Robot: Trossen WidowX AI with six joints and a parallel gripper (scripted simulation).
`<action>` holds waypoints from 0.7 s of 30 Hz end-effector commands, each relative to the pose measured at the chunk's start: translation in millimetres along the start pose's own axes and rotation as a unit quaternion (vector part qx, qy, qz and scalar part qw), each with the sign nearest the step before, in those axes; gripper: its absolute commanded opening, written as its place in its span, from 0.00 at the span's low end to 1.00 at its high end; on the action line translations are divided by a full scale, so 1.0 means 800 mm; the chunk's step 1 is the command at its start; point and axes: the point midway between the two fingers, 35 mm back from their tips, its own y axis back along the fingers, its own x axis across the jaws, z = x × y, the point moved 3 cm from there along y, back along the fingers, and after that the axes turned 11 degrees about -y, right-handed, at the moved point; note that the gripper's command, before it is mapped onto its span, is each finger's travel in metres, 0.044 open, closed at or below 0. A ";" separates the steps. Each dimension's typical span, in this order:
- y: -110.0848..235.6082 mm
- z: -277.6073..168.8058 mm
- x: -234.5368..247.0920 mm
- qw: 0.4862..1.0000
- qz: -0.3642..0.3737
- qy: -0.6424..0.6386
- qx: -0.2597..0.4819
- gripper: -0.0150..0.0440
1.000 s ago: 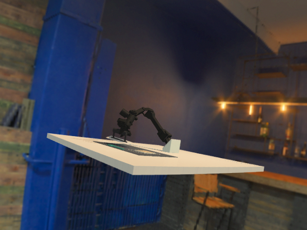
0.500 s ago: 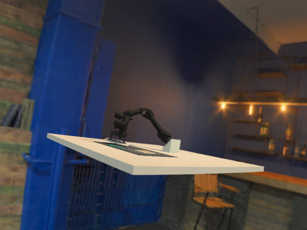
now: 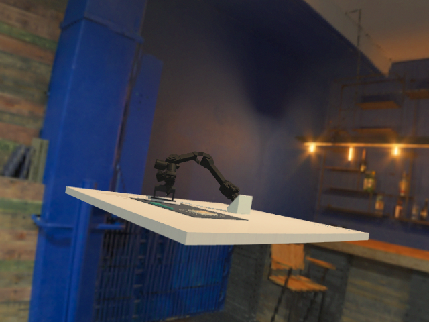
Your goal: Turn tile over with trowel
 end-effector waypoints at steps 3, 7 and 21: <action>0.014 0.005 -0.014 0.999 0.015 0.032 0.030 0.25; 0.023 0.006 -0.027 0.997 0.025 0.051 0.054 0.25; 0.061 0.003 -0.070 0.983 0.074 0.107 0.126 0.25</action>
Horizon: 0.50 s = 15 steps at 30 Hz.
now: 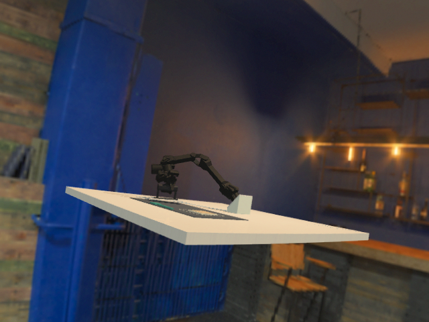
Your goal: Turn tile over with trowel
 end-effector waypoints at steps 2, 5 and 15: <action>0.017 -0.006 -0.007 0.999 0.025 0.021 0.016 0.25; 0.027 -0.012 -0.013 0.998 0.039 0.032 0.027 0.25; 0.042 -0.020 -0.022 0.996 0.062 0.047 0.043 0.25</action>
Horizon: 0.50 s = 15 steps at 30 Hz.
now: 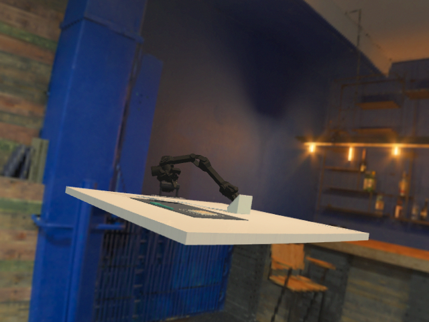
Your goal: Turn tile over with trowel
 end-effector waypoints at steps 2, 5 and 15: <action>0.000 0.001 0.003 1.000 0.006 0.010 0.002 0.25; -0.003 0.003 -0.002 1.000 0.002 0.015 0.006 0.25; -0.014 0.009 -0.016 0.999 -0.010 0.032 0.020 0.25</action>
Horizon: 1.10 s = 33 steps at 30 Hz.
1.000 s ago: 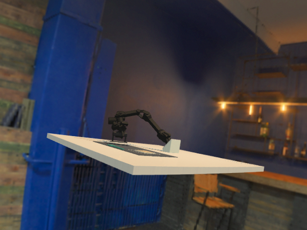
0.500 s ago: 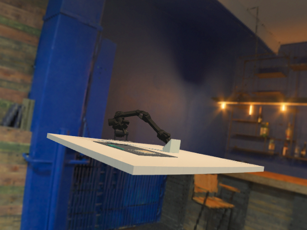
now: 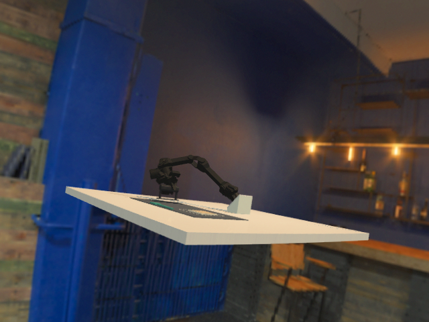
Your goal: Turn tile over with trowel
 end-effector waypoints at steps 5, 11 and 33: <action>-0.006 0.005 -0.008 1.000 -0.007 0.018 0.008 0.25; -0.009 0.006 -0.012 1.000 -0.009 0.022 0.012 0.34; 0.004 -0.021 0.030 1.000 -0.010 0.020 0.011 0.76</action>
